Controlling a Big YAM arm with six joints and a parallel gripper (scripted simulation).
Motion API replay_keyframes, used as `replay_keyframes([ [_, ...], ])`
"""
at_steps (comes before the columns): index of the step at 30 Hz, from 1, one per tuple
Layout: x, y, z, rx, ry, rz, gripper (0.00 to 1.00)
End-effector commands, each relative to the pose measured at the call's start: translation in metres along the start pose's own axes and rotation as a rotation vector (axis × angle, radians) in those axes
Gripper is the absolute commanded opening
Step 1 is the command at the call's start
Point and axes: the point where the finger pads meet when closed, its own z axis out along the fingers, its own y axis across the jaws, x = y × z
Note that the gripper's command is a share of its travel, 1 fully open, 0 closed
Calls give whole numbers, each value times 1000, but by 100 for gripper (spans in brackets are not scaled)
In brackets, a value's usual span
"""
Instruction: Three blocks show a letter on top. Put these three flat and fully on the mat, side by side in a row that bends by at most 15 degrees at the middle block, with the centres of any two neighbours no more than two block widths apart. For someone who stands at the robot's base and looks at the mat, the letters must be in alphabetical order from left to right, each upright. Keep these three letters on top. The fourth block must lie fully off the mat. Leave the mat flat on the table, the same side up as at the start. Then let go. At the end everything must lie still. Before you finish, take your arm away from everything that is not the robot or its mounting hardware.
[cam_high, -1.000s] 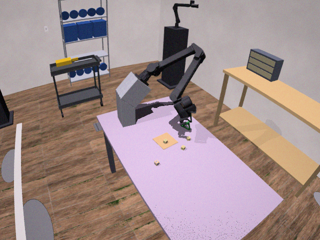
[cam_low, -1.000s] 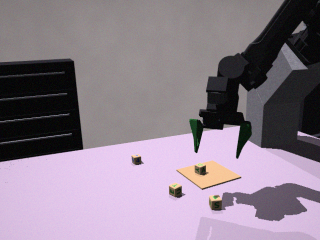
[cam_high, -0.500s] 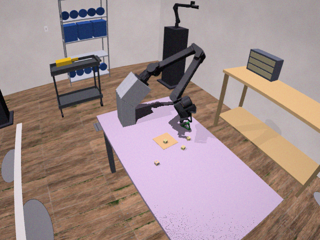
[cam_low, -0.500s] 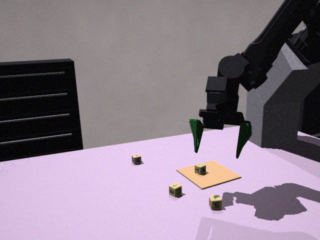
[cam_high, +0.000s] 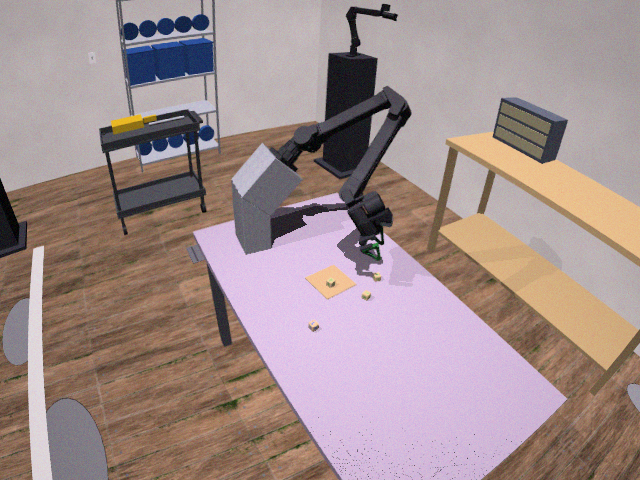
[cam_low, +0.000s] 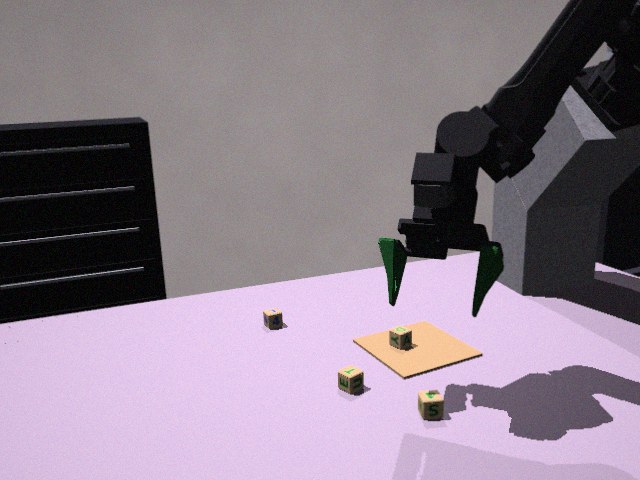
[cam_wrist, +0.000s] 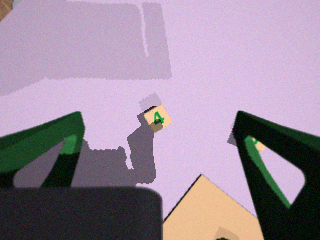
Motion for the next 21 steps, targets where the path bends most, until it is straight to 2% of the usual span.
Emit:
replay_keyframes([
  [1,-9,8,3,-15,-22,-19,100],
  [16,-9,8,3,-15,-22,-19,100],
  [18,-6,-19,-4,16,-22,-16,100],
  [21,6,-76,-9,21,-7,-2,100],
])
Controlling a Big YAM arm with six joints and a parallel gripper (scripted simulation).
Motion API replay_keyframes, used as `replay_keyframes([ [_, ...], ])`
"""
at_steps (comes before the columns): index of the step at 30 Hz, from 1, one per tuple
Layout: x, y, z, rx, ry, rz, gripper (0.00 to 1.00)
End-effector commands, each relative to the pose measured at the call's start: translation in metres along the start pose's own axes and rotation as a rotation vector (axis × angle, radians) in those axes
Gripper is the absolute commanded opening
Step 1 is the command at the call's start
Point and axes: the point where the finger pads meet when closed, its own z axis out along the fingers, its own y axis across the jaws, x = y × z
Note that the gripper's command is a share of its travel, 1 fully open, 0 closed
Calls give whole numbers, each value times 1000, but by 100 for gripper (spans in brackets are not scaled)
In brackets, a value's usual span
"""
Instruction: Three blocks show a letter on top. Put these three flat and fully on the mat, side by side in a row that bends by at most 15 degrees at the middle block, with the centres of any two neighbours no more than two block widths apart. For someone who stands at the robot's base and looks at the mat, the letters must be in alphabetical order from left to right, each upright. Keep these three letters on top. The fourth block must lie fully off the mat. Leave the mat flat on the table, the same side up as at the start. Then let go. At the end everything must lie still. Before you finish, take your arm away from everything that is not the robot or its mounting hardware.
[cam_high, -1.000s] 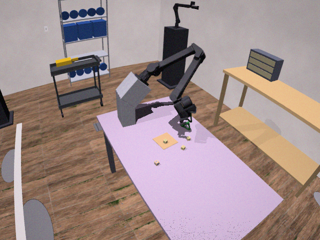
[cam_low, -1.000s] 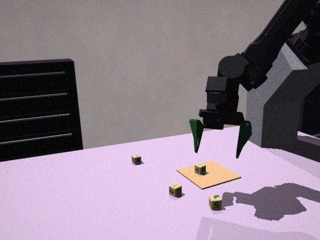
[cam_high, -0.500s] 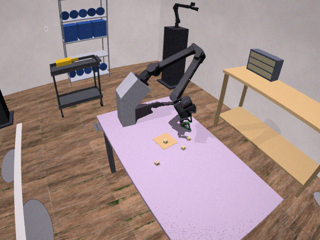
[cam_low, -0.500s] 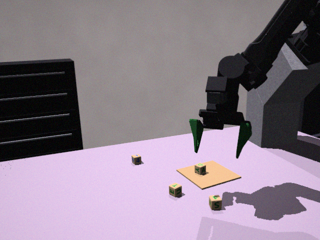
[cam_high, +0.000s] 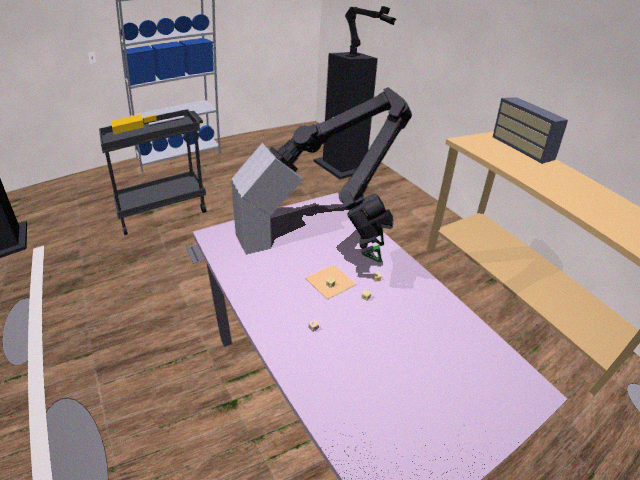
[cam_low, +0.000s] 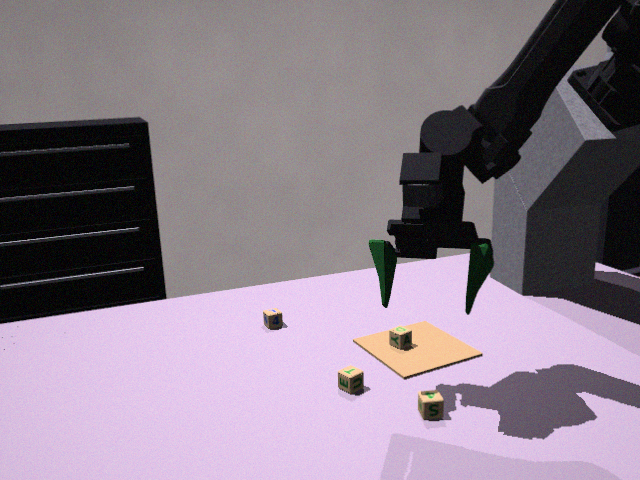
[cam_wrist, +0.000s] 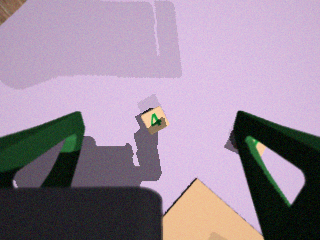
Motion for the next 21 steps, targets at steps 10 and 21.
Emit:
replay_keyframes([
  [10,28,-100,-15,43,7,11,100],
  [21,12,-104,-20,57,-16,-3,100],
])
